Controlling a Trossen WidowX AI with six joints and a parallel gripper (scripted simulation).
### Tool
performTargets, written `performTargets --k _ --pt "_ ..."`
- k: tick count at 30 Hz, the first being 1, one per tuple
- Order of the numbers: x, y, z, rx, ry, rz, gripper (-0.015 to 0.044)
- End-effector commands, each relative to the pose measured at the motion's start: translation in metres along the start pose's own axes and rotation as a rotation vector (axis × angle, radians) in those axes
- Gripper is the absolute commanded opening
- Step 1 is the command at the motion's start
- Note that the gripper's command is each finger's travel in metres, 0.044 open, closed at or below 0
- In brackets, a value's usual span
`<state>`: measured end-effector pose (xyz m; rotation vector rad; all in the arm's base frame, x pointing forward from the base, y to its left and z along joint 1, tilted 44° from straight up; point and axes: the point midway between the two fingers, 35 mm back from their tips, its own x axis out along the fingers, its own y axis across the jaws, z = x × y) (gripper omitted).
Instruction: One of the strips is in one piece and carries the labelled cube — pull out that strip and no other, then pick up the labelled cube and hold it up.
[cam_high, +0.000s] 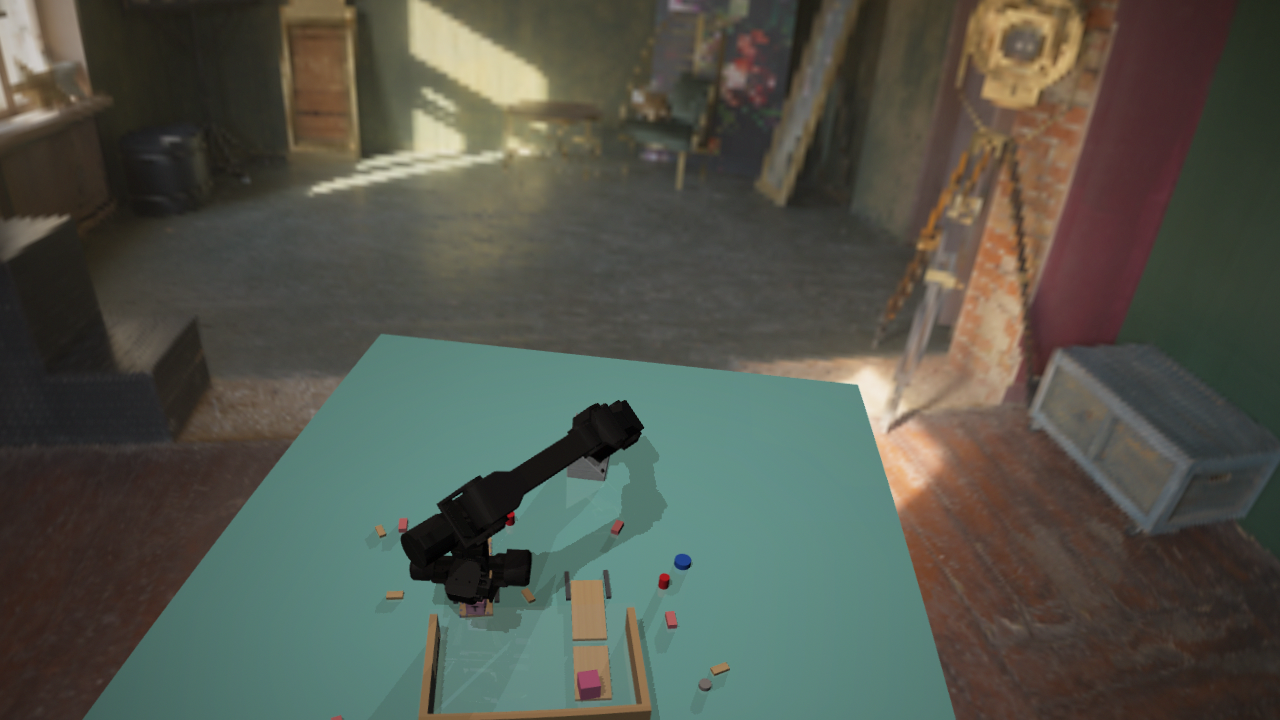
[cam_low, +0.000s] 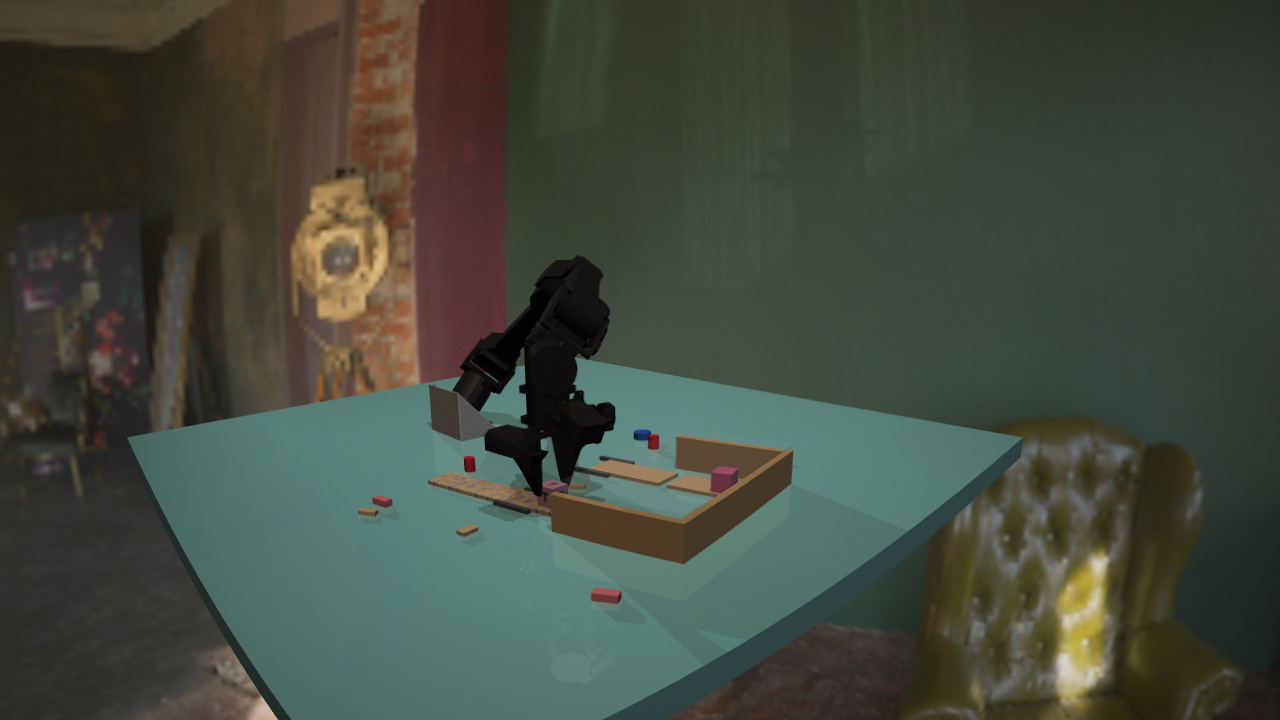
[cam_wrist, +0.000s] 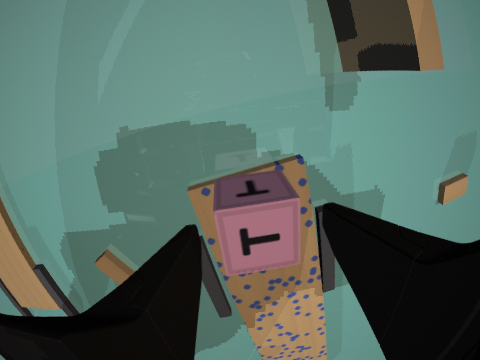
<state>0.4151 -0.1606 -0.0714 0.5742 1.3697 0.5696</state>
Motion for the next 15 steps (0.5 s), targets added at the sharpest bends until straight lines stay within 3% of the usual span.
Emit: performTargets --k 1,9,13,15 --pt "0.0075 0.0013 -0.0002 0.003 0.001 0.004 0.025" --pt "0.0164 0.0018 -0.0011 0.003 0.001 0.004 0.025" --pt "0.0136 0.001 -0.0012 0.0 0.002 0.002 0.0145" --pt "0.0136 0.001 -0.0012 0.0 0.002 0.002 0.0132"
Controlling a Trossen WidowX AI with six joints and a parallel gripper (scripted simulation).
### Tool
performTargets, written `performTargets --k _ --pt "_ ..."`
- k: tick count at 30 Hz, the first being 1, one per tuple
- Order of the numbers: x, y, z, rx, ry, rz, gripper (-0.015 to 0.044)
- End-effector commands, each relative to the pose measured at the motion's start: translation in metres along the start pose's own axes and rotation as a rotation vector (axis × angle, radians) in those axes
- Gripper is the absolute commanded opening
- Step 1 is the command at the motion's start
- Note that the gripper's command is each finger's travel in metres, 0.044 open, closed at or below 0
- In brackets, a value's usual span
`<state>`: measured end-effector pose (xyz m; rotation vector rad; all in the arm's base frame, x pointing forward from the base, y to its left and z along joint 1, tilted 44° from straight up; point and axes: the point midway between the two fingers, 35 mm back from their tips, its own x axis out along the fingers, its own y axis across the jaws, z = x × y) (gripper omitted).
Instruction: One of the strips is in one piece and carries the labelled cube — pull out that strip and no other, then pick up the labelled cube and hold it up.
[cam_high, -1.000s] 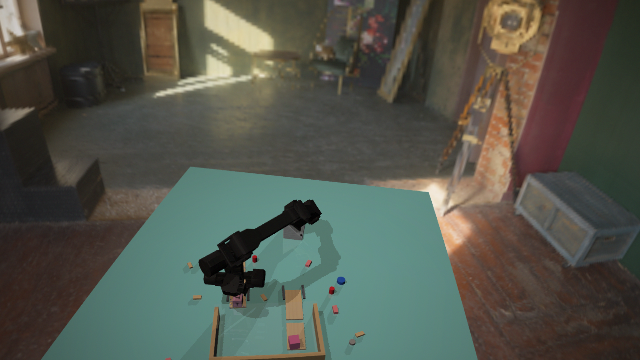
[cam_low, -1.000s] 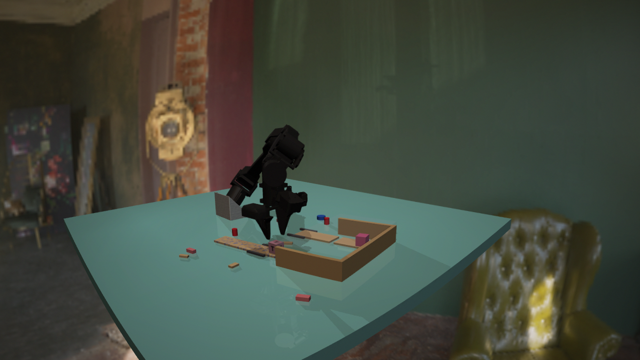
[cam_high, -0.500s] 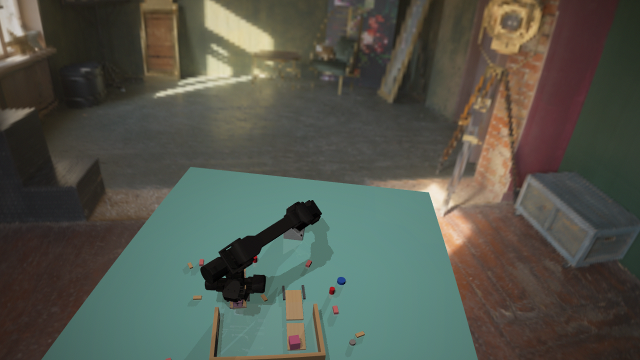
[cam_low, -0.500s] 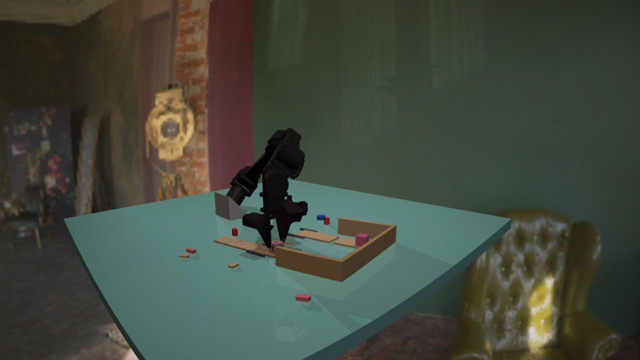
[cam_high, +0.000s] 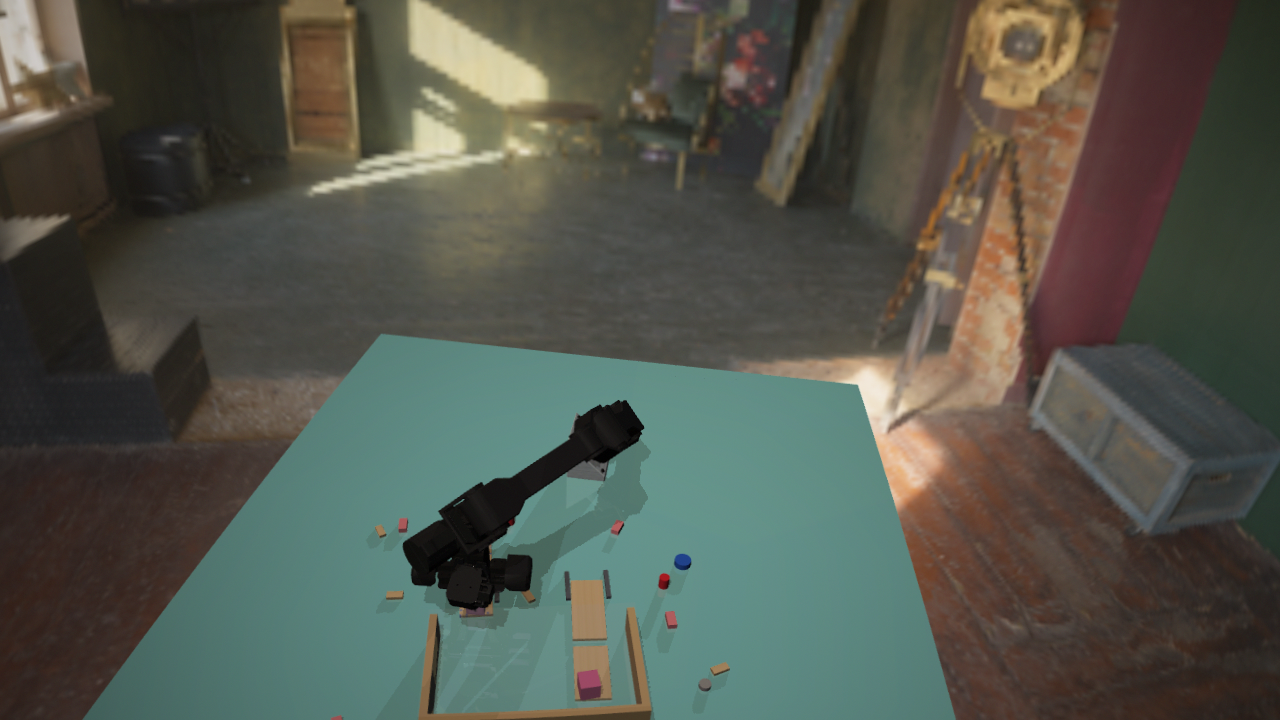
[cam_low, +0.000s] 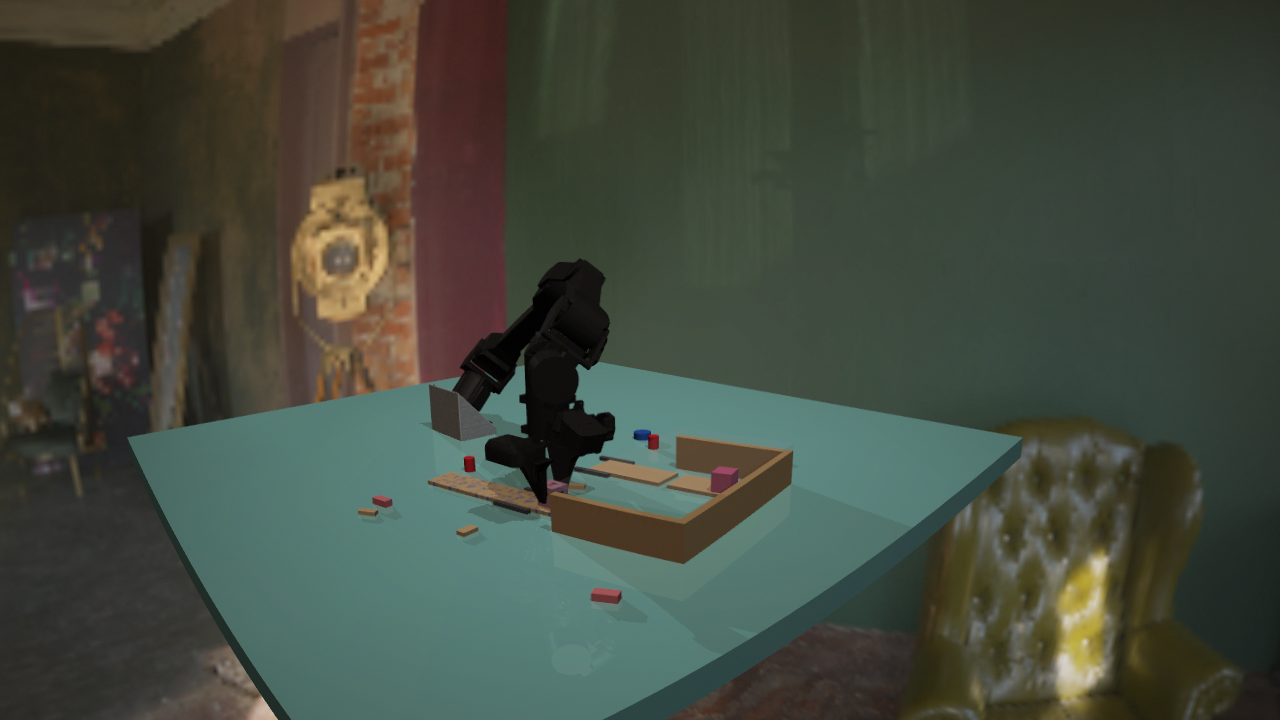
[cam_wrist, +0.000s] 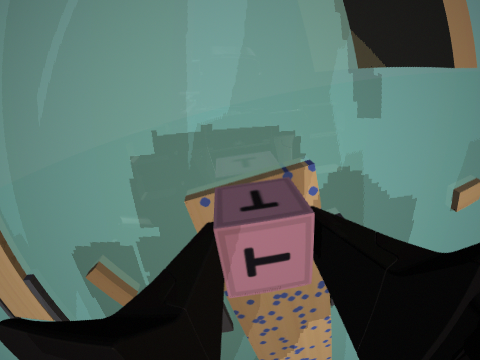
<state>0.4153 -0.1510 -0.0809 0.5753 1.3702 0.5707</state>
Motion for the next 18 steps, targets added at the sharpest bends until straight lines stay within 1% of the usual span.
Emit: performTargets --k 1,5,9,18 --pt "0.0 0.0 0.0 -0.001 0.001 0.0 0.0125" --pt "0.0 0.0 0.0 -0.001 0.001 0.0 0.0098" --pt "-0.002 0.001 -0.002 0.0 0.001 0.0 0.0" --pt "-0.023 0.01 -0.026 0.003 0.002 0.0 0.0"
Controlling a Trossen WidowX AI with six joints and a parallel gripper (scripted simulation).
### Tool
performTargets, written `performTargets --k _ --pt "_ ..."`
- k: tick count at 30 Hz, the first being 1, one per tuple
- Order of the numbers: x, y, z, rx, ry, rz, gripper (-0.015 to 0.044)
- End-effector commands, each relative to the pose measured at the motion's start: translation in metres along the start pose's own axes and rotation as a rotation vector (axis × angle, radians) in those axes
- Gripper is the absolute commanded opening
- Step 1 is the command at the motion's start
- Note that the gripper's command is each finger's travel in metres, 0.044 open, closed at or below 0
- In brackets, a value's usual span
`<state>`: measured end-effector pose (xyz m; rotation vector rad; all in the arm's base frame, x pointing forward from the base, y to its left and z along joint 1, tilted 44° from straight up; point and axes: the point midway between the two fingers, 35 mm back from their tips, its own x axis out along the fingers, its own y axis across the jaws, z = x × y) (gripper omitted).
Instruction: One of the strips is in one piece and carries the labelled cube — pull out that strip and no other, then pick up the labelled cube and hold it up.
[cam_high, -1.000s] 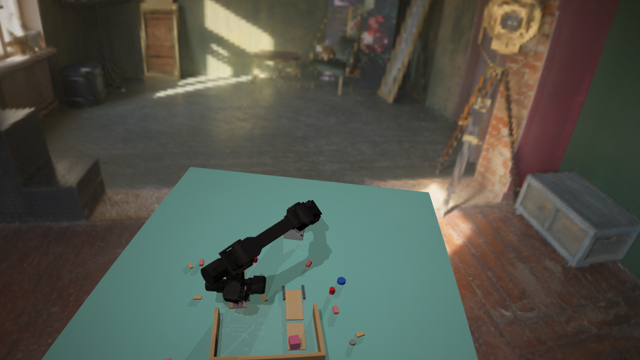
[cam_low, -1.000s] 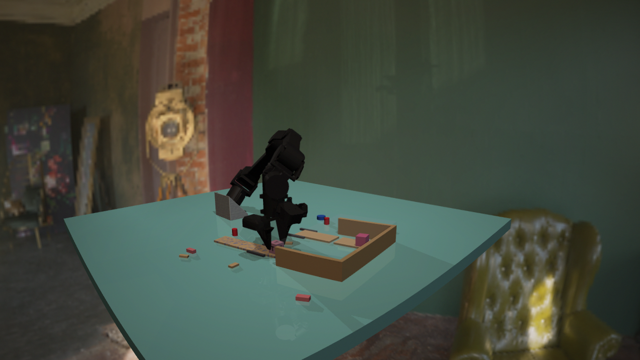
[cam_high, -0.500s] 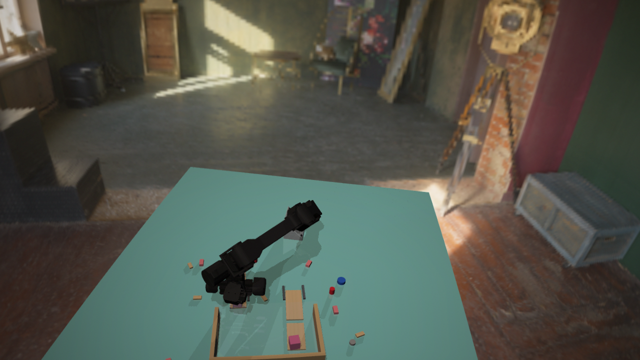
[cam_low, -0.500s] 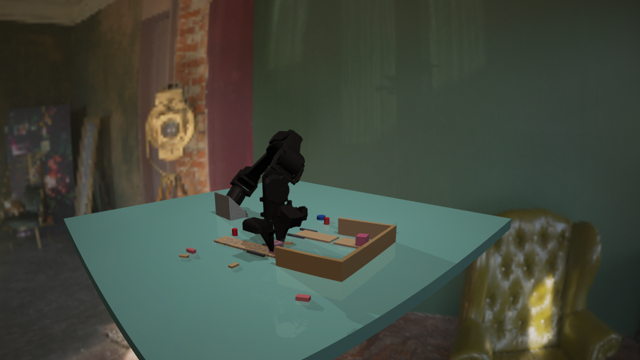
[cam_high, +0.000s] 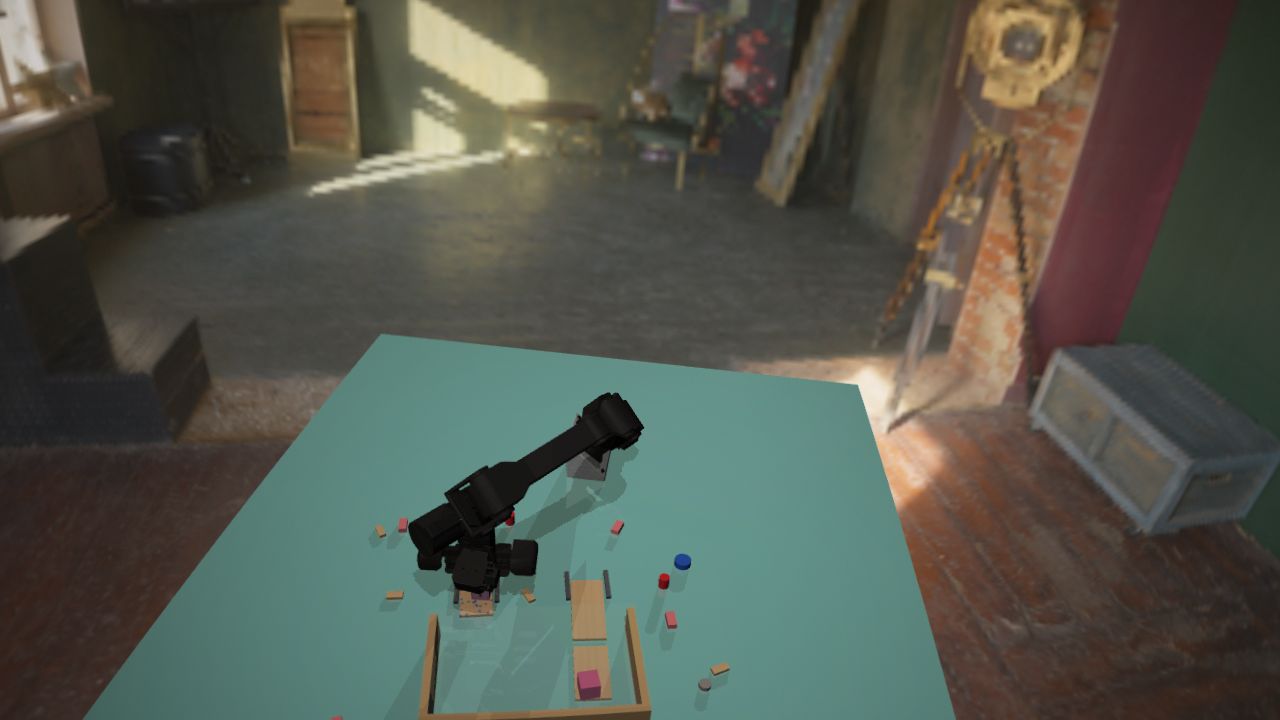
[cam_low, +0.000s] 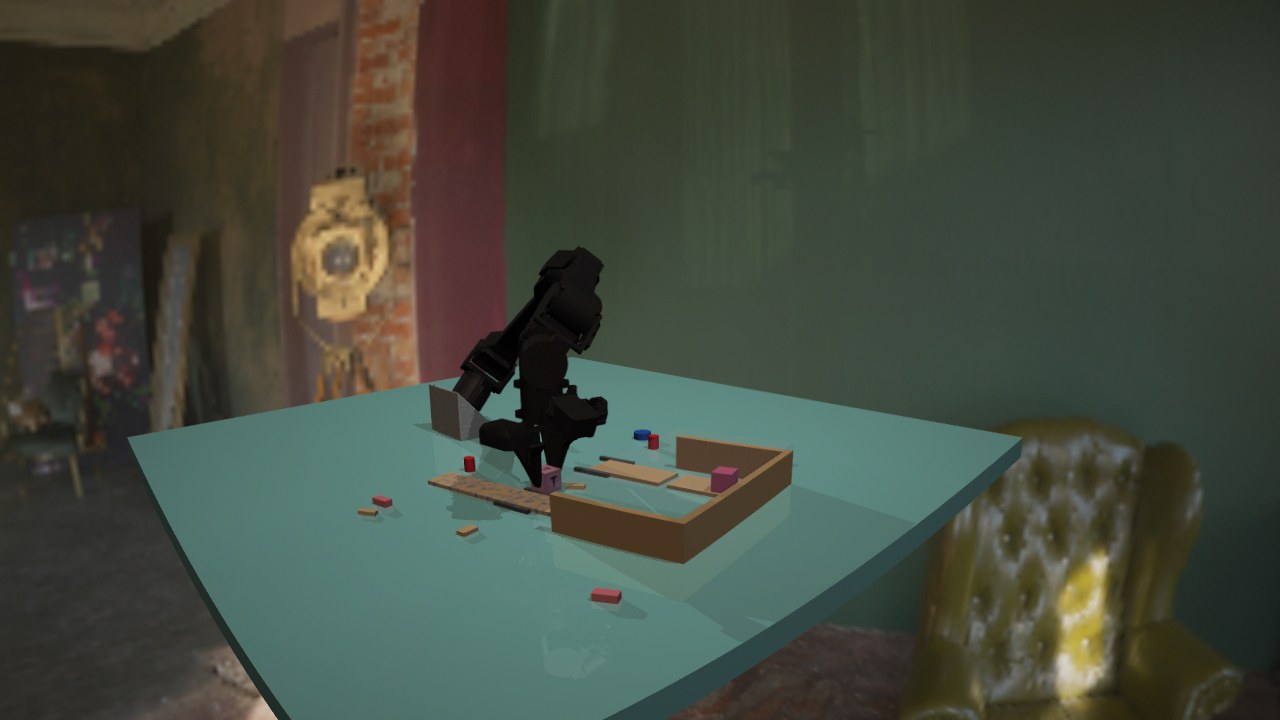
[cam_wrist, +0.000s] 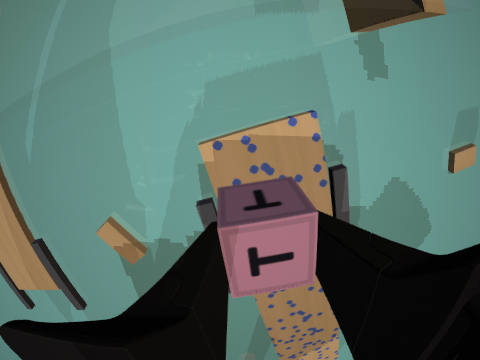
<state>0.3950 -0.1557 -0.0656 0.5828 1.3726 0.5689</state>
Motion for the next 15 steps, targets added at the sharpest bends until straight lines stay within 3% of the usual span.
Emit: performTargets --k 1,15 --pt "-0.008 0.004 -0.011 -0.004 0.001 -0.003 0.0" --pt "-0.026 0.018 -0.044 -0.001 0.002 -0.001 0.0"
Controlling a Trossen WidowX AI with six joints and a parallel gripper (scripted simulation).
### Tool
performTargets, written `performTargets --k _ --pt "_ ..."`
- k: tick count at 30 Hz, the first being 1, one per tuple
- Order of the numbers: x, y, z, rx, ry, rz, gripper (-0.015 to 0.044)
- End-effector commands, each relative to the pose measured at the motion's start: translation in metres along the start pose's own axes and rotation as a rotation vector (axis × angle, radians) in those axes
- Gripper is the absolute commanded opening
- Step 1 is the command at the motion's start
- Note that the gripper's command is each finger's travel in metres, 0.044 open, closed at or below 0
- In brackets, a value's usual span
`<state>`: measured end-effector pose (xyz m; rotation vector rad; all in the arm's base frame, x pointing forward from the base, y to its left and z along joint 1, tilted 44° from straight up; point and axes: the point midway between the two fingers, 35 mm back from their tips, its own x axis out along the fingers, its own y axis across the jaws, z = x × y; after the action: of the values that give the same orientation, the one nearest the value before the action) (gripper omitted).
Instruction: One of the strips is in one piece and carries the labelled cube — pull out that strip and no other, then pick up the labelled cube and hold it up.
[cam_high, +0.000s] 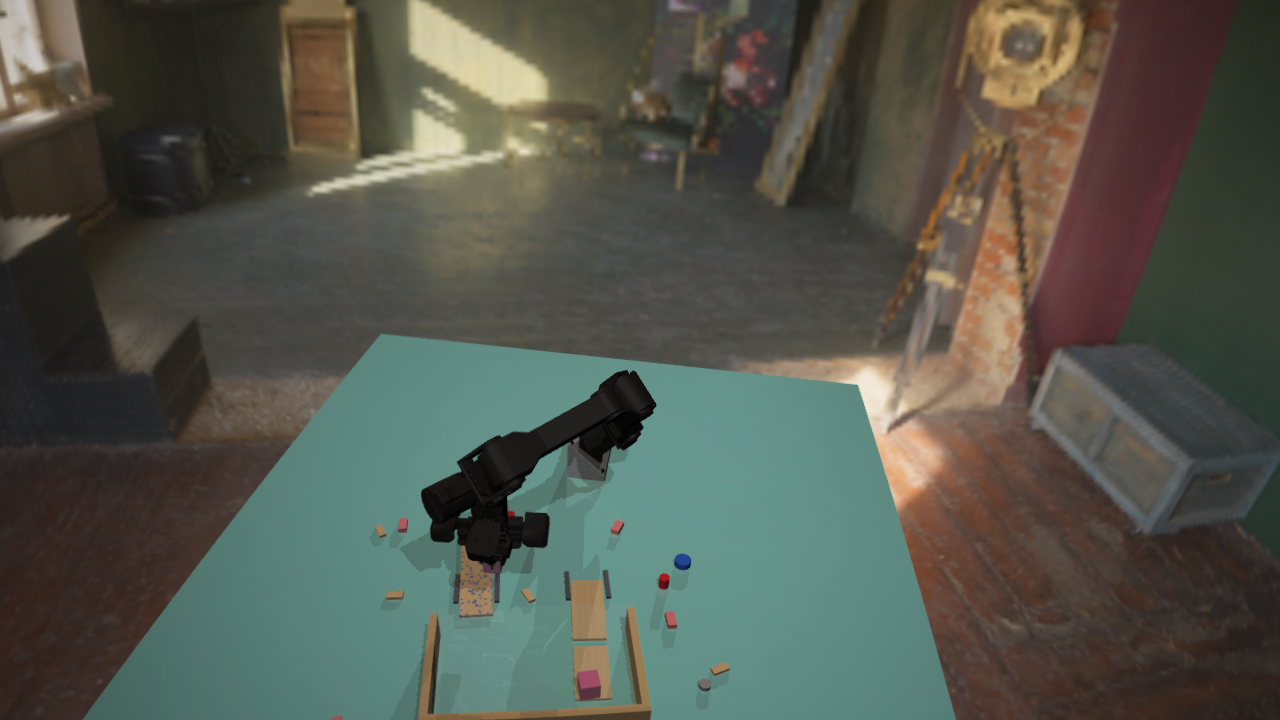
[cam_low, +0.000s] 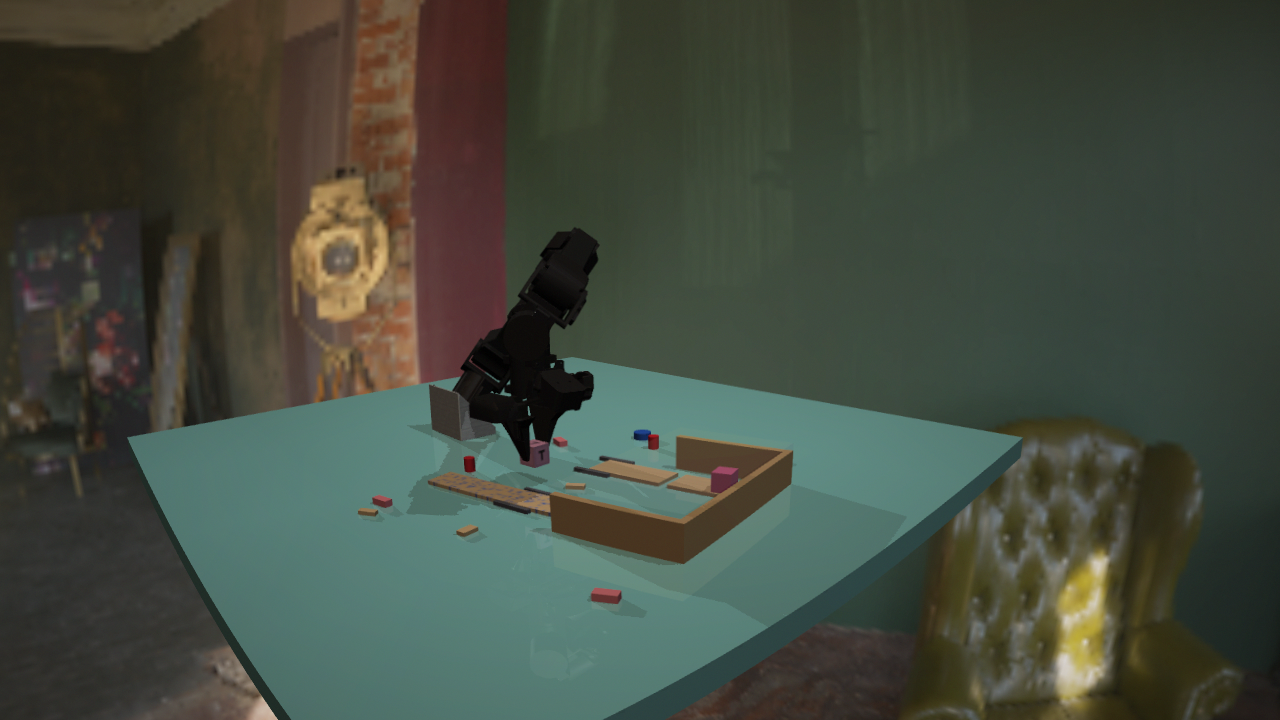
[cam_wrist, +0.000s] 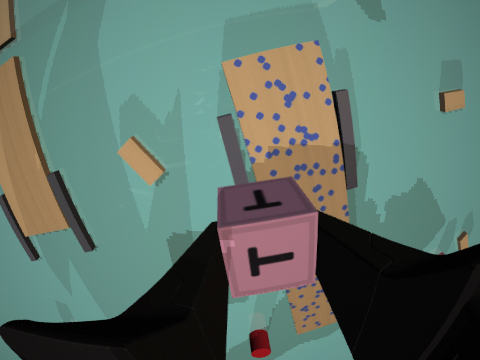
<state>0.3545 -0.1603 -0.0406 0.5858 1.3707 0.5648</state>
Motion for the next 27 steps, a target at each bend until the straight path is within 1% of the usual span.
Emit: performTargets --k 1,23,27 --pt "0.0 0.004 -0.009 -0.004 0.006 0.0 0.0" --pt "0.001 0.031 -0.074 -0.002 0.009 0.001 0.0" --pt "0.0 0.033 -0.078 -0.001 0.009 0.001 0.0"
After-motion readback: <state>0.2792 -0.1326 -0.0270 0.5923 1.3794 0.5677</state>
